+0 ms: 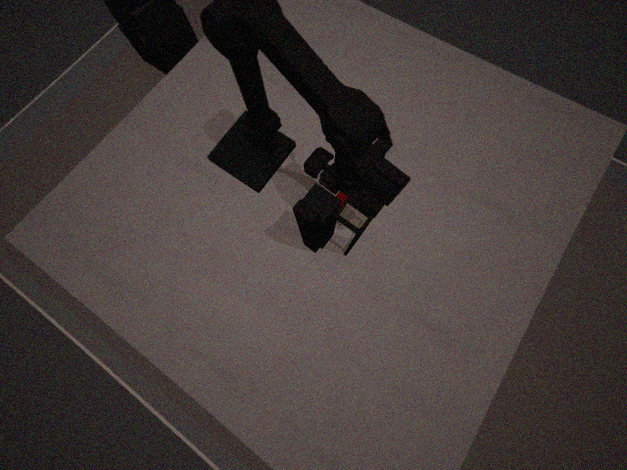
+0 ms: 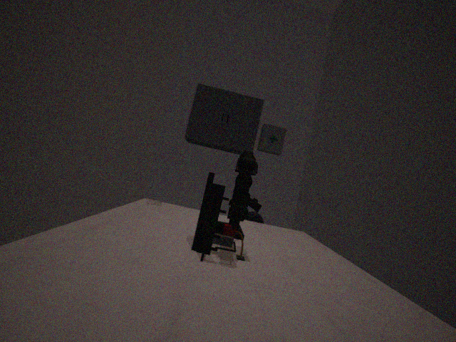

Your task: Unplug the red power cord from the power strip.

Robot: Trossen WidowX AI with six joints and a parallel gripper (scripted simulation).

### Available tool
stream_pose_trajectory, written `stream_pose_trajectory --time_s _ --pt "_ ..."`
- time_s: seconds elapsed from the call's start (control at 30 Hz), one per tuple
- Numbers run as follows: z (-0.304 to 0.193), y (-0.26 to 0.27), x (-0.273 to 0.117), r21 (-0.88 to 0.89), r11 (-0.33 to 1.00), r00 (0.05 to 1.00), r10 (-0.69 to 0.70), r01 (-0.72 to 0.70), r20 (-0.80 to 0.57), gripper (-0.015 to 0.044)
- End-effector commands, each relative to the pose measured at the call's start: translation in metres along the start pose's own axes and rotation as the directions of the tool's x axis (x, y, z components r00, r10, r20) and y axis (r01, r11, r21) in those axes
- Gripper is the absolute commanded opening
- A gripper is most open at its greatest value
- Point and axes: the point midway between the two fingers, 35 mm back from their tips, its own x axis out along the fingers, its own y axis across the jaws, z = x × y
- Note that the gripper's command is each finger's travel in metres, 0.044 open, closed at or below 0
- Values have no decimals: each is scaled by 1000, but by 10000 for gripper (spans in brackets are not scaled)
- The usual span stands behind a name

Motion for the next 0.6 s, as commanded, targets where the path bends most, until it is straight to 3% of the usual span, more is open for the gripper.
stream_pose_trajectory --time_s 0.0,0.1,0.23,0.57 --pt "0 1 6 -6 1000 1000 0 0 0 160" --pt "0 1 7 -6 1000 1000 0 0 0 160" --pt "0 1 4 0 1000 1000 0 0 0 55" --pt "1 0 4 0 1000 1000 0 0 0 0"
